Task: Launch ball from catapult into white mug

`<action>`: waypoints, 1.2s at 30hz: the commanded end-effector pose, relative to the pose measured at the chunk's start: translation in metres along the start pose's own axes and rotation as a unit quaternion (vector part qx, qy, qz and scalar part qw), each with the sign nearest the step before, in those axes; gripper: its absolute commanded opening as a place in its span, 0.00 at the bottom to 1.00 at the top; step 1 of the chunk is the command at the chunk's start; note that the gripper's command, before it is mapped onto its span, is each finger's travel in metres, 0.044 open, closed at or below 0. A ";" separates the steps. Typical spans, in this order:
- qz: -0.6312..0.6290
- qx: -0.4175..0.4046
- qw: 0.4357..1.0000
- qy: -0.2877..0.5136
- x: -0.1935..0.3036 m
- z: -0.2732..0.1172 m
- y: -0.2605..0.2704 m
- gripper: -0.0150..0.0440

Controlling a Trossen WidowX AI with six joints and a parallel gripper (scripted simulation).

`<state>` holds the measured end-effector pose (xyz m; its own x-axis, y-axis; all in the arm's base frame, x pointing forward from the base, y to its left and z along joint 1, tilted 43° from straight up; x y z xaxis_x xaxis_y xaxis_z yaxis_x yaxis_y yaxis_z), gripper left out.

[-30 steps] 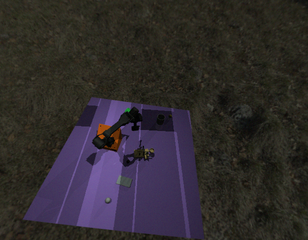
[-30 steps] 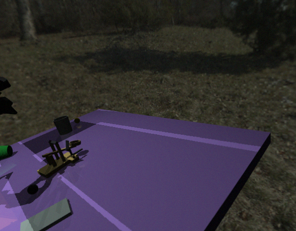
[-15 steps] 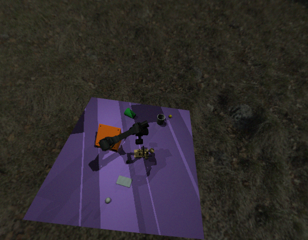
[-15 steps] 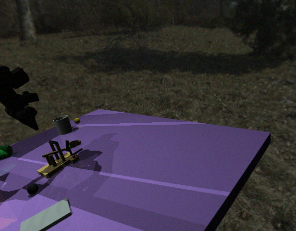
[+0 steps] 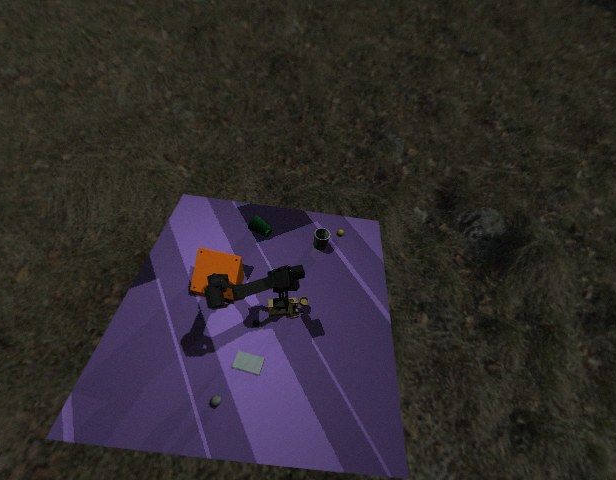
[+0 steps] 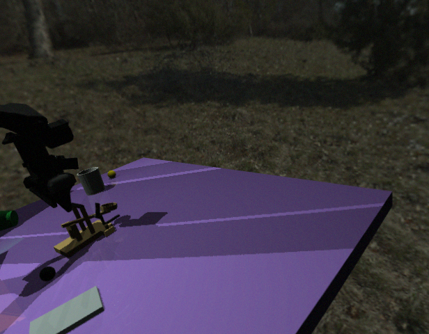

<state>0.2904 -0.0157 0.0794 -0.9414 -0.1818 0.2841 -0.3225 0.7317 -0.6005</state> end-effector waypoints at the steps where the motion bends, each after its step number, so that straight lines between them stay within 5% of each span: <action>1: -0.005 0.001 1.000 0.012 0.007 0.028 -0.002 1.00; 36: -0.005 0.003 1.000 0.012 0.008 0.079 -0.002 1.00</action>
<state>0.2777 -0.0674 0.0279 -0.9384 -0.1697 0.3009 -0.3249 0.7297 -0.6017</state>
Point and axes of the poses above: the point midway between the two fingers, 35 mm back from their tips, its own z axis out along the fingers, its own y axis across the jaws, x = y × z, the point moved 4 cm from there along -z, back along the fingers, and after that the axes turned 10 degrees about -z, right-handed, at the moved point
